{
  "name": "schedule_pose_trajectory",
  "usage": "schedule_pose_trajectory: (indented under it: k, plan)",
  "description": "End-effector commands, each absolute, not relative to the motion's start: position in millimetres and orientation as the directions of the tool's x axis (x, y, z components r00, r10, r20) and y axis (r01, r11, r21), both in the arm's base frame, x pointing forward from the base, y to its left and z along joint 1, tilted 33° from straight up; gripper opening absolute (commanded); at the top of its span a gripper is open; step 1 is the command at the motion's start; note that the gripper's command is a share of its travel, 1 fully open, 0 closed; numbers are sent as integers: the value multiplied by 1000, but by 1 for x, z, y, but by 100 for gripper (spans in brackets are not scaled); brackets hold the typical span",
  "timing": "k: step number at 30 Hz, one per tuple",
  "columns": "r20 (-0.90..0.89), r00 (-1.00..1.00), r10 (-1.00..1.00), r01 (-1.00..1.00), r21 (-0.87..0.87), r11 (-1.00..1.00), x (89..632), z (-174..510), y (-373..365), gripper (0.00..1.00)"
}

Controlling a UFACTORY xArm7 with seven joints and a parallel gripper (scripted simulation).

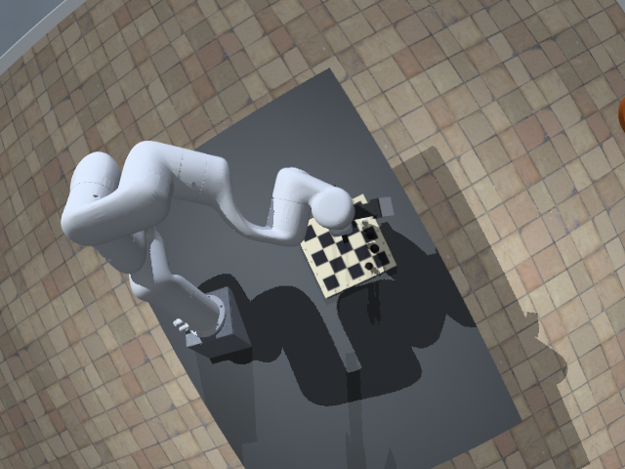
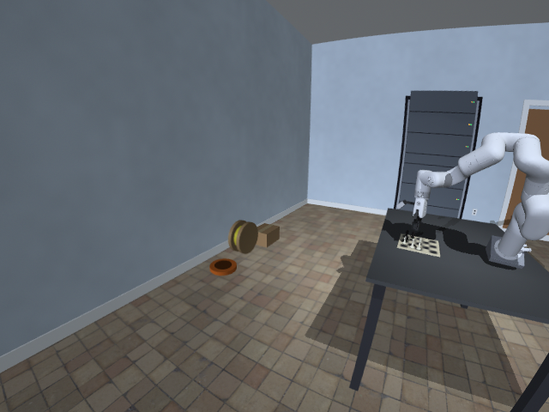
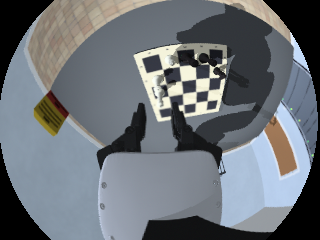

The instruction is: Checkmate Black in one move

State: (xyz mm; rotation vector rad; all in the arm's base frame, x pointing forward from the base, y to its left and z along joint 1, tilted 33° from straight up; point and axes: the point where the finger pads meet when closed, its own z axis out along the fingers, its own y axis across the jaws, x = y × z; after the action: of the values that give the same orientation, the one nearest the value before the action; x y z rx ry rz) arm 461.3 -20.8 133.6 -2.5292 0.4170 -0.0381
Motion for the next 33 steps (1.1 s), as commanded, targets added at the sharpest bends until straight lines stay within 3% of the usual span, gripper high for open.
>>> schedule_pose_trajectory:
  k: [1,33]
  plan:
    - [-58,950,-306,-287,-543,-789,463,132,-20,42]
    - [-58,950,-306,-287,-543,-789,468,100,1,42]
